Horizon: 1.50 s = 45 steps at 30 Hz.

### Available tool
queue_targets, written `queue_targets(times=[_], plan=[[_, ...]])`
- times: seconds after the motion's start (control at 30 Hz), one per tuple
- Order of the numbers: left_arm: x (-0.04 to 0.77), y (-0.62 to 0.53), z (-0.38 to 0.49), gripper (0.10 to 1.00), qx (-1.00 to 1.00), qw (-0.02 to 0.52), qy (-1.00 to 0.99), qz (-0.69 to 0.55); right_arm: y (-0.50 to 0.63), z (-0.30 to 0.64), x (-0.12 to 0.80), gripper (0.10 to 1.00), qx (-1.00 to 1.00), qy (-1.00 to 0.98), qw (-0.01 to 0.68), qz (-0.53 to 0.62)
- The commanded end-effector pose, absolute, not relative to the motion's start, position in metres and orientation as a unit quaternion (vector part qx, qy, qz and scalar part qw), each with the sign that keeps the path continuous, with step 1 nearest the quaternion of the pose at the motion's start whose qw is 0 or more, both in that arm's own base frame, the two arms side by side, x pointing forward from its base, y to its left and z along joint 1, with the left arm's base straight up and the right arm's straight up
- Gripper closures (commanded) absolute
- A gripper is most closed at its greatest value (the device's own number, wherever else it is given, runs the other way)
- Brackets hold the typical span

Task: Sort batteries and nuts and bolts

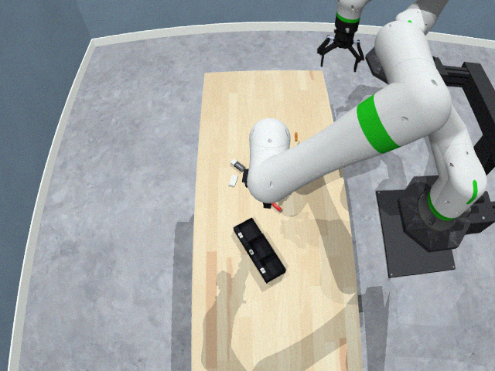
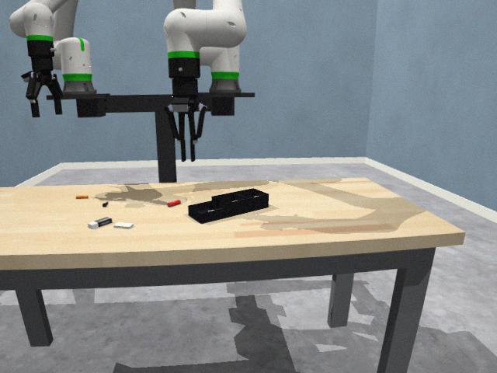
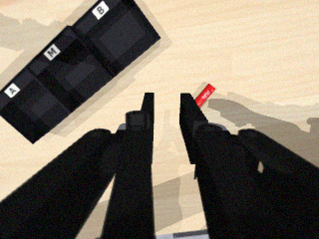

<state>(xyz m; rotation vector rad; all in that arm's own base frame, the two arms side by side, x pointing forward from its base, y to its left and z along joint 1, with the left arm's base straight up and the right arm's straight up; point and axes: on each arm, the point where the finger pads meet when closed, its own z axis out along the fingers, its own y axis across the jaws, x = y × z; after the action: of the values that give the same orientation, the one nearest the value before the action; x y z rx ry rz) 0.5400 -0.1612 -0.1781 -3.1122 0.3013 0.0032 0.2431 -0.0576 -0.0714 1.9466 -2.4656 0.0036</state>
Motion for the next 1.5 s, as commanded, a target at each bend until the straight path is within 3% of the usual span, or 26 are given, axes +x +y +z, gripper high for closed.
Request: queue_targets(times=[0.0,0.87,1.47], plan=[[0.529,-0.195,-0.185,0.867,-0.985,0.005,0.174,0.000,-0.058,-0.071,0.244,0.098,0.620,-0.785,0.000,0.001],[0.463,-0.362,-0.222,0.867,-0.812,0.008,0.584,-0.002,-0.058,-0.071,0.244,0.098,0.620,-0.785,0.000,0.001],[0.415,-0.484,-0.249,0.867,-0.681,0.001,0.732,-0.001,-0.058,-0.071,0.244,0.098,0.620,-0.785,0.000,0.001]])
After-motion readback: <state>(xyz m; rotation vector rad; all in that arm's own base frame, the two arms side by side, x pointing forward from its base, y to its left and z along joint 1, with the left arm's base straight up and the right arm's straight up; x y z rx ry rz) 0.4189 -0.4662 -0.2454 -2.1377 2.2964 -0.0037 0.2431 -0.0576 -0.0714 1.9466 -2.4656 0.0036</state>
